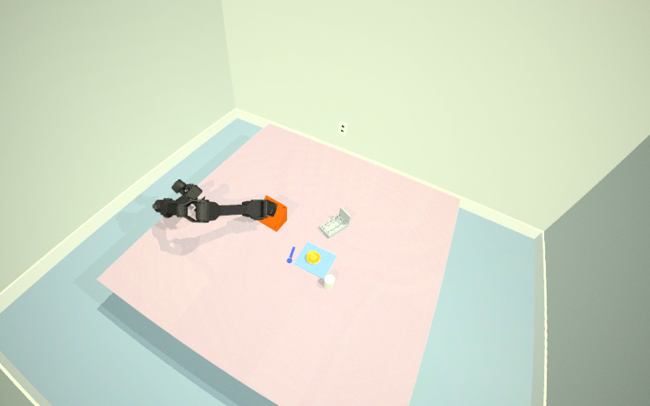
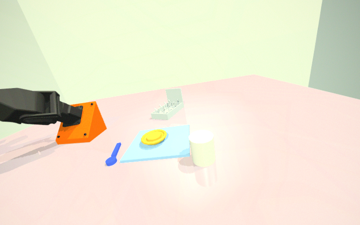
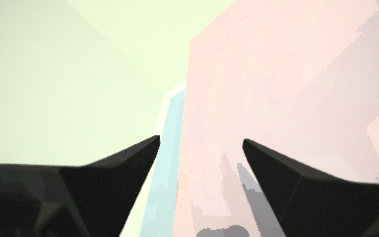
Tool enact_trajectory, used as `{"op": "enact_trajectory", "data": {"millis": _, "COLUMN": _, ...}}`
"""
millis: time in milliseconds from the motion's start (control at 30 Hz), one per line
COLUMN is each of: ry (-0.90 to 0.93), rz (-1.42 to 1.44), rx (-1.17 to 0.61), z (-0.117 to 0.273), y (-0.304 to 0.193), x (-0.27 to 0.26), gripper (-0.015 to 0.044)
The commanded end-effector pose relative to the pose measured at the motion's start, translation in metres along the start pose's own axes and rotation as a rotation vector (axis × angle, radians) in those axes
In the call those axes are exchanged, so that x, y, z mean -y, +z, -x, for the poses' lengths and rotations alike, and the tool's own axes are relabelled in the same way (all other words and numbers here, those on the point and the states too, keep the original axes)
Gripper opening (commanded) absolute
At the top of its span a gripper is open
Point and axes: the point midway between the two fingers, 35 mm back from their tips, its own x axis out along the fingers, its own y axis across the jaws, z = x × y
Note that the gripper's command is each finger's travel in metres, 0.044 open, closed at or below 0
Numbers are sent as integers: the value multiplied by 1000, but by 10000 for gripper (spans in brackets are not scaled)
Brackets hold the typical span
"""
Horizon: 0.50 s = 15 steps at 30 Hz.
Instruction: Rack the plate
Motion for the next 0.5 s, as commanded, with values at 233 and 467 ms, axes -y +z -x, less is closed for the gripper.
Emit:
{"op": "enact_trajectory", "data": {"millis": 233, "ry": 16, "rz": 63, "rx": -32, "z": 8, "y": -8, "x": 1, "gripper": 400}}
{"op": "enact_trajectory", "data": {"millis": 467, "ry": 40, "rz": 146, "rx": -74, "z": 19, "y": -19, "x": 3, "gripper": 400}}
